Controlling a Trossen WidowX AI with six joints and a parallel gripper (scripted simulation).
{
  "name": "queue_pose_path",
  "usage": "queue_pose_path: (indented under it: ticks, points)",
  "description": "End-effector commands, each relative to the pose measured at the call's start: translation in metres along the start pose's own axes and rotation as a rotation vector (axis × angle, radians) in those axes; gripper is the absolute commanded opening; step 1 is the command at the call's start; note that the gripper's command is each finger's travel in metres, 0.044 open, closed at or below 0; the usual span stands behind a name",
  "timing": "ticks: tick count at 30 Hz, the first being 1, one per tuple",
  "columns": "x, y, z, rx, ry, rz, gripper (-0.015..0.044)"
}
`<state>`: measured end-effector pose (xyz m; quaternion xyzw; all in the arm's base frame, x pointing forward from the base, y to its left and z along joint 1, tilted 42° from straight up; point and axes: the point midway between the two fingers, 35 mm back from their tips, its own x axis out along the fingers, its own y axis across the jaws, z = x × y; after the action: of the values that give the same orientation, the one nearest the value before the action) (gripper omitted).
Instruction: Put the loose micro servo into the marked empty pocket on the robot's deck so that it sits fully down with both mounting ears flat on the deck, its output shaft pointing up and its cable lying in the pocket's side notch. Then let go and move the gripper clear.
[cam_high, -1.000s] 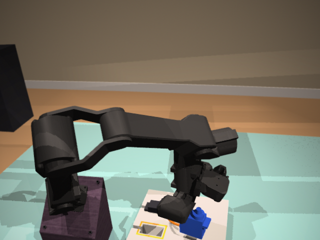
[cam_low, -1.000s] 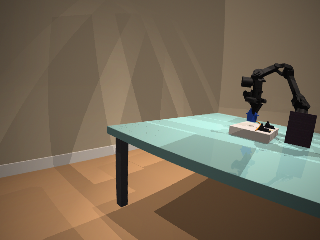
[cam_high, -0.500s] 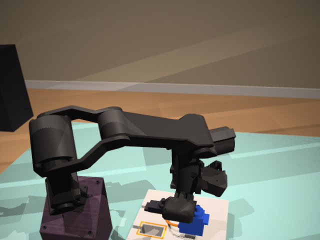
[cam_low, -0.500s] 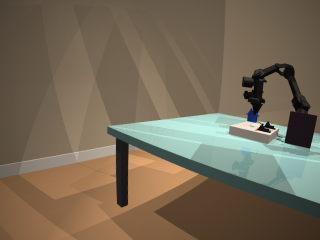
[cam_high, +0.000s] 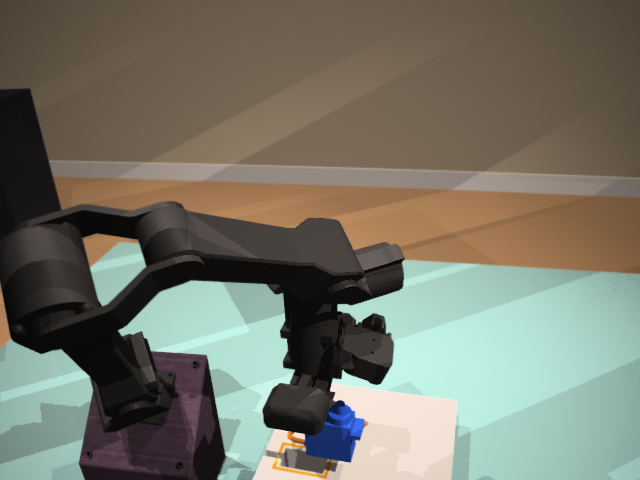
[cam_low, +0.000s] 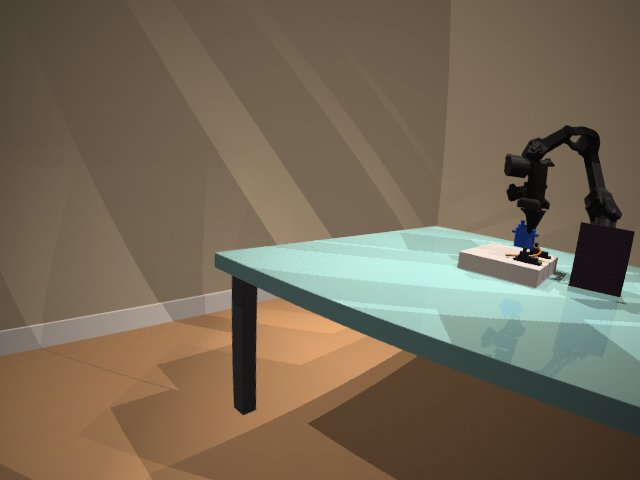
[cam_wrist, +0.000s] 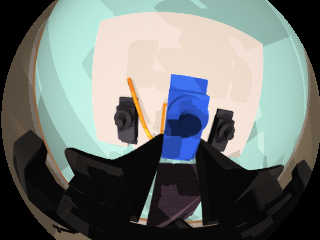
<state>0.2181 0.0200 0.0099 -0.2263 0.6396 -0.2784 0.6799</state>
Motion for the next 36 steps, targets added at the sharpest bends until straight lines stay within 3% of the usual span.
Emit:
queue_pose_path:
  ticks: [1, 6, 36]
  points:
    - [-0.001, 0.000, -0.022, 0.002, -0.004, 0.009, 0.0000]
    - [-0.001, 0.001, -0.038, 0.001, -0.003, 0.008, 0.0000]
    - [0.020, 0.001, -0.038, 0.001, -0.003, 0.008, 0.0000]
